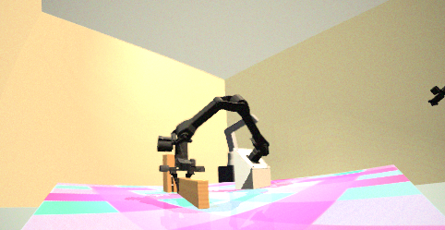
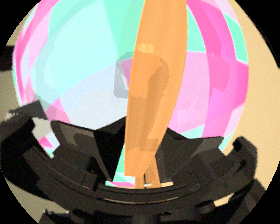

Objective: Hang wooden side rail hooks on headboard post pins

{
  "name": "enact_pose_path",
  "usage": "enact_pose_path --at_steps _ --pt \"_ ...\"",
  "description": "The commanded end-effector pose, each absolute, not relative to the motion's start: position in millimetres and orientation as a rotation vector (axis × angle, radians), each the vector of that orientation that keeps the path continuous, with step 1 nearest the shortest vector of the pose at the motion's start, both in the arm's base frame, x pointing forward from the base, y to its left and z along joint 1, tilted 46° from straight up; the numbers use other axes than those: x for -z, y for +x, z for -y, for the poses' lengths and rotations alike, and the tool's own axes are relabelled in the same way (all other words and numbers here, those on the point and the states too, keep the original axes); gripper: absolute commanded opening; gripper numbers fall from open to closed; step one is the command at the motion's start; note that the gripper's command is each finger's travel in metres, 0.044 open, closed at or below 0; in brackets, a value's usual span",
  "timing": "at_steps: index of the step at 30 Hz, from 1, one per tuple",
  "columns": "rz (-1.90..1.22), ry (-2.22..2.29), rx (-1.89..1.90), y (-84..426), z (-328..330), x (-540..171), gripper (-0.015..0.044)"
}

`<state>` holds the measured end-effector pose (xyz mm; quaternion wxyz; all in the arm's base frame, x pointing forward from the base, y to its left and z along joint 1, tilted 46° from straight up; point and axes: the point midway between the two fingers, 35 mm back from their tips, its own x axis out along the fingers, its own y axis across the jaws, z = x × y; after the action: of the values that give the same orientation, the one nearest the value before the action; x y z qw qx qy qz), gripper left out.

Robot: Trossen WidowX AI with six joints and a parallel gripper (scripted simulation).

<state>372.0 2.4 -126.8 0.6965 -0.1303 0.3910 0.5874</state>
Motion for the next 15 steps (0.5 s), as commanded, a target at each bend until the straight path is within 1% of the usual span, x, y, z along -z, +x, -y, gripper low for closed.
enact_pose_path --at_steps 1,15 --pt "-0.874 -0.283 -1.31 371.2 -3.1 128.4 0.0" --pt "-0.831 -0.336 -1.341 371.5 -2.3 126.4 0.0"
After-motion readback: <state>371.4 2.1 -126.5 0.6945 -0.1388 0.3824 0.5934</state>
